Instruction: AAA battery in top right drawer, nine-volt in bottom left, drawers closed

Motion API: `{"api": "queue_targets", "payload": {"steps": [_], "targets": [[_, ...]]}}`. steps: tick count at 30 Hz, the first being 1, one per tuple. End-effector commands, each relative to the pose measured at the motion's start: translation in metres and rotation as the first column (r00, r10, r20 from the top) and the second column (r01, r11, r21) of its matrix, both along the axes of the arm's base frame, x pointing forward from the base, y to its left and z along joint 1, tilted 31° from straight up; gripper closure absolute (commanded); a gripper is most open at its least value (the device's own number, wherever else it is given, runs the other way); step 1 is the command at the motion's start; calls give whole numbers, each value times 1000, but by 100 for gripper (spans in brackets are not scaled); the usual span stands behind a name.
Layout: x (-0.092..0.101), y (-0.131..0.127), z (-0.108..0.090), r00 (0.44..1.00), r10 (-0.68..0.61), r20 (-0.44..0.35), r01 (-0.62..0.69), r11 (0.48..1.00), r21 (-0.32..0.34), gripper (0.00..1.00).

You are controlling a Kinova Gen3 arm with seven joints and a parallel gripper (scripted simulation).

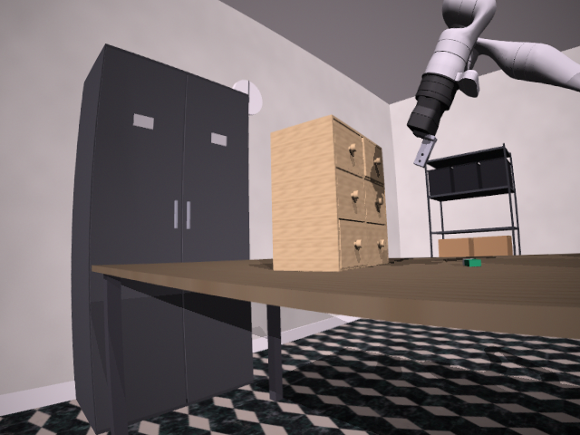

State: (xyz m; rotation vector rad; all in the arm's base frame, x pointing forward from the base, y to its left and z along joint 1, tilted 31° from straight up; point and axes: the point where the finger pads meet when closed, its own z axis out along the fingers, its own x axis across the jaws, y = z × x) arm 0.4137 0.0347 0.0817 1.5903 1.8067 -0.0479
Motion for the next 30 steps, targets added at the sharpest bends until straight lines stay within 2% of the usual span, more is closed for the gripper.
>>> {"api": "queue_targets", "payload": {"steps": [1, 30], "targets": [[1, 2, 3, 1000, -10, -4, 10, 1000, 4, 100], [-19, 17, 27, 973, -126, -193, 127, 992, -4, 100]]}}
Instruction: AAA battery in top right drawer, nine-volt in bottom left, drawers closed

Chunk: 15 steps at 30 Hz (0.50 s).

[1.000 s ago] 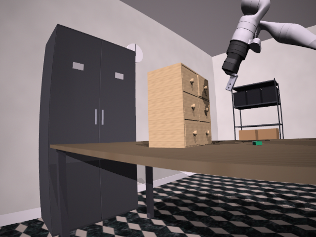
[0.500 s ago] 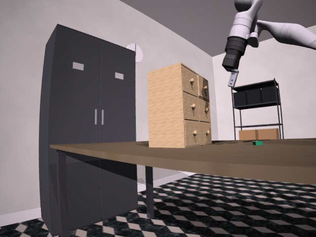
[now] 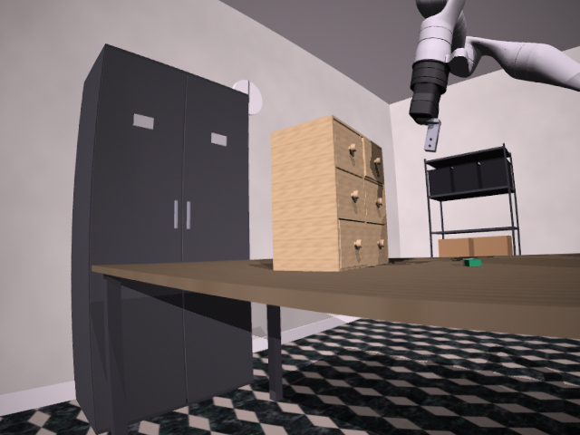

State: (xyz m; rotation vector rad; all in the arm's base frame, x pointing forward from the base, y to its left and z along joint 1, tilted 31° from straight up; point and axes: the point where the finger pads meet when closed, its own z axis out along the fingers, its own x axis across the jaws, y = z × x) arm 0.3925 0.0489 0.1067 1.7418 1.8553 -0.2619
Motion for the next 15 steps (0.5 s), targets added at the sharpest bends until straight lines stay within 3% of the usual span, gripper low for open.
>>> {"api": "queue_targets", "payload": {"steps": [1, 15], "targets": [[2, 3, 3, 1000, -11, -2, 11, 1000, 6, 100], [-9, 11, 16, 991, -76, -108, 77, 997, 4, 100]]}}
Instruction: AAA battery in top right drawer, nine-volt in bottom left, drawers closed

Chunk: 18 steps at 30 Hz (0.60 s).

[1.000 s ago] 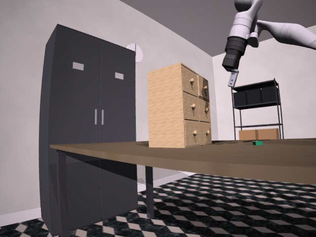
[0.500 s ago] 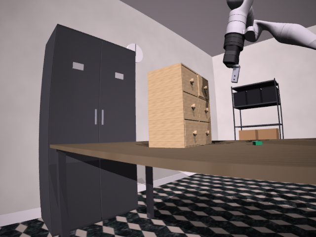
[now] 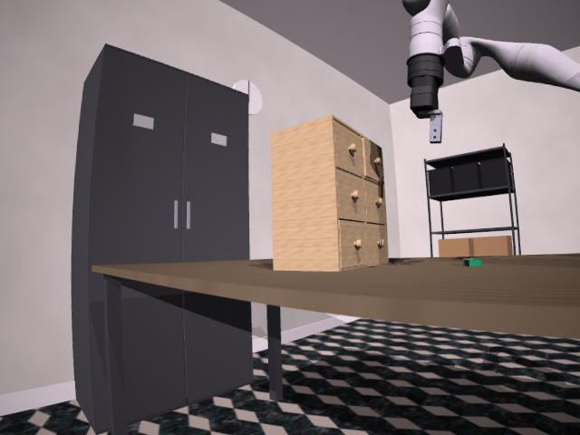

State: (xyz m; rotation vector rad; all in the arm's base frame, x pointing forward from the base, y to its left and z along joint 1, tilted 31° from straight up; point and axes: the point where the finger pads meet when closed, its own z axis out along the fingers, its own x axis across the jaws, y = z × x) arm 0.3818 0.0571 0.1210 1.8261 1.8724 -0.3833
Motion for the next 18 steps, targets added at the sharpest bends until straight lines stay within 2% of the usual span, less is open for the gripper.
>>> {"api": "queue_targets", "payload": {"steps": [1, 18], "targets": [[1, 4, 3, 1000, -14, -11, 15, 1000, 5, 100], [-8, 10, 13, 994, -64, -93, 65, 998, 4, 100]]}}
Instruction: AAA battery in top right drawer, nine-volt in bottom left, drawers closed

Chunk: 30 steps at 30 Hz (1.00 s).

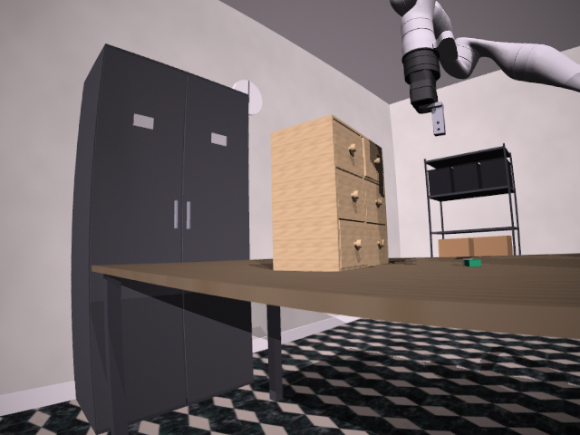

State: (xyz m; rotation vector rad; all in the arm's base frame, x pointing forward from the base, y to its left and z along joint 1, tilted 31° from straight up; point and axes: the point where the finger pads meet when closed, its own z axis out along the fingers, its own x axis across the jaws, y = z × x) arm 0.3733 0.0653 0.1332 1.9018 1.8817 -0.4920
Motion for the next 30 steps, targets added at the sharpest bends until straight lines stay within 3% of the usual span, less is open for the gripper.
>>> {"api": "queue_targets", "payload": {"steps": [1, 30], "targets": [[0, 2, 1, 1000, -6, -5, 6, 1000, 3, 100], [-2, 4, 4, 999, -21, -31, 21, 1000, 4, 100]]}}
